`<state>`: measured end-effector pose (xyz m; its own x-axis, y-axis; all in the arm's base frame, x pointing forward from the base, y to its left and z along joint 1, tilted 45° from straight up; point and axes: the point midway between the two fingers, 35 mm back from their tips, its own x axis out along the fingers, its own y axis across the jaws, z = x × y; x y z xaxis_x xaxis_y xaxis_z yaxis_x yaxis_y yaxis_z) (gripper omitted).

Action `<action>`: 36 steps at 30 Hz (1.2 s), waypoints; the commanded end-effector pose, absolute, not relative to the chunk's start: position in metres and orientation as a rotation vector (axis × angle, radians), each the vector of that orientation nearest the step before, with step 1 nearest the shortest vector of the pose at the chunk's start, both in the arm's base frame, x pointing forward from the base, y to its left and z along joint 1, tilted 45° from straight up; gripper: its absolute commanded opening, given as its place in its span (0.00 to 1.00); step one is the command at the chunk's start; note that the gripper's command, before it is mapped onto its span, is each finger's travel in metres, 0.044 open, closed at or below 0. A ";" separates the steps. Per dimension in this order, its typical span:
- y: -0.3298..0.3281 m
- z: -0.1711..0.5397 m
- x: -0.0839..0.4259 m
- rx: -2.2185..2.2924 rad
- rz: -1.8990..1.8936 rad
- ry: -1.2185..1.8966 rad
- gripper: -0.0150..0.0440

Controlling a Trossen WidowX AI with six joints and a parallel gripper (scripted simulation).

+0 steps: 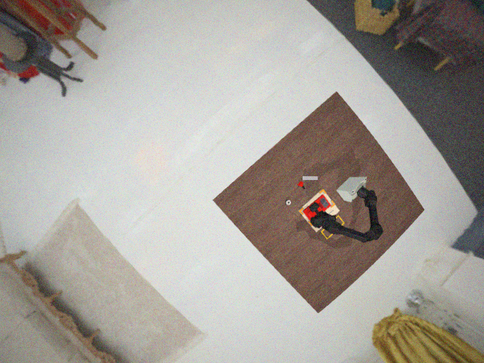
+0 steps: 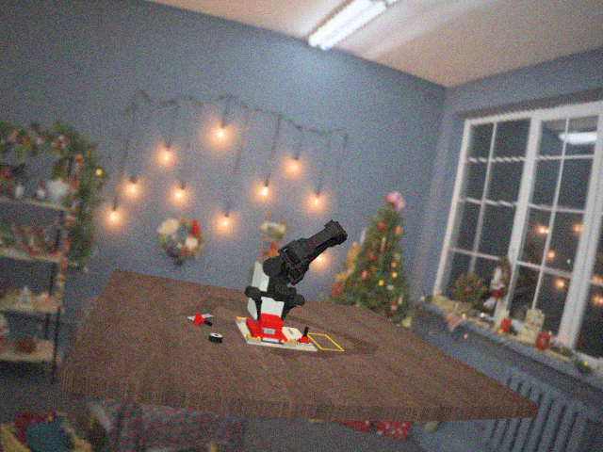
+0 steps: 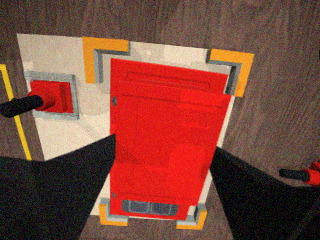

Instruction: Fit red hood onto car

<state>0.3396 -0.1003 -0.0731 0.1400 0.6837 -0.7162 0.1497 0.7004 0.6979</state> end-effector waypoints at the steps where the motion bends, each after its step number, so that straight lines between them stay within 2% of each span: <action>1: -0.099 -0.073 0.340 0.755 0.443 1.403 0.25; 36: -0.092 -0.080 0.342 0.754 0.443 1.403 0.25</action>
<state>0.3422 -0.0941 -0.0801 0.1448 0.6821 -0.7168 0.1498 0.7010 0.6973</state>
